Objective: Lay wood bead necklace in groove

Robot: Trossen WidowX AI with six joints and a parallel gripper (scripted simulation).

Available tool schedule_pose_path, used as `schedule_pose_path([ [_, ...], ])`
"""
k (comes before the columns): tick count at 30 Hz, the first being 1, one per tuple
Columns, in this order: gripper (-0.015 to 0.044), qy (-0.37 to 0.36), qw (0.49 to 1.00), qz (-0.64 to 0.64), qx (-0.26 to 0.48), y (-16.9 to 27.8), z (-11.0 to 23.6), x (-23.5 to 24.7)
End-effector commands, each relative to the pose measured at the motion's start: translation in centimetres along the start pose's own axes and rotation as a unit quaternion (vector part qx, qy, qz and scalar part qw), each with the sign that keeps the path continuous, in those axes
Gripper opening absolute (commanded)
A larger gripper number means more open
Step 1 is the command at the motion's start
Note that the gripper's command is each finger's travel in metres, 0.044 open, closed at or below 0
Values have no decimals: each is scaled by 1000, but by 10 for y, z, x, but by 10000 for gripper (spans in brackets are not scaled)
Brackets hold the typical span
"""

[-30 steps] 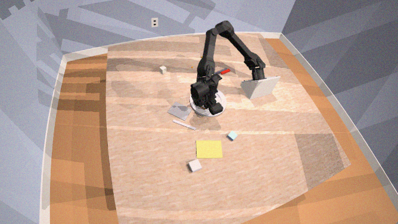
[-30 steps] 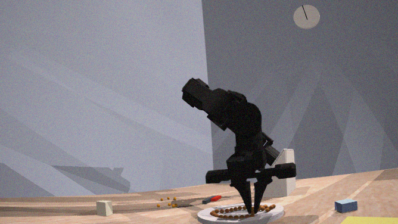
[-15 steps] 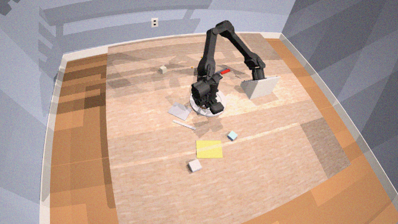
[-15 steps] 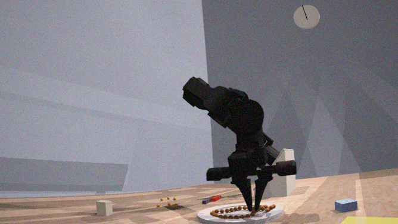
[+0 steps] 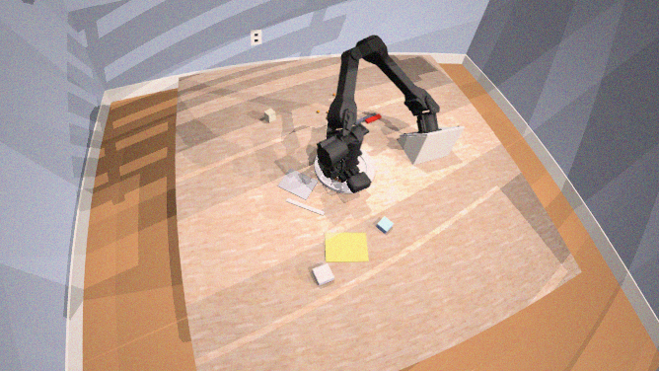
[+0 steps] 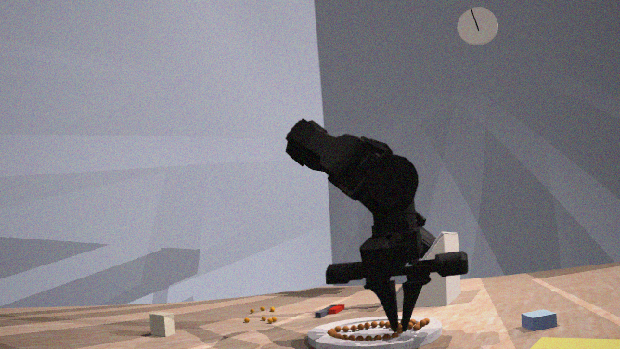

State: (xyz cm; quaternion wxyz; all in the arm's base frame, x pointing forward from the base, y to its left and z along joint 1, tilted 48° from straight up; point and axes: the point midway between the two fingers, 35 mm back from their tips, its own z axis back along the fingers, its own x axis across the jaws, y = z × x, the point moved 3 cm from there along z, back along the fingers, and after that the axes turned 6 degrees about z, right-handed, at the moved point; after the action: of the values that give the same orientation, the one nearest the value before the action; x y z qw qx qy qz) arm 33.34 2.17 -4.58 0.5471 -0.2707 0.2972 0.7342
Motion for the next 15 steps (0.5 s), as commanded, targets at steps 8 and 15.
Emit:
schedule_pose_path([
  [8,184,0,1000,0,0,0,-1,0],
  [15,368,0,1000,1,1,0,1,0],
])
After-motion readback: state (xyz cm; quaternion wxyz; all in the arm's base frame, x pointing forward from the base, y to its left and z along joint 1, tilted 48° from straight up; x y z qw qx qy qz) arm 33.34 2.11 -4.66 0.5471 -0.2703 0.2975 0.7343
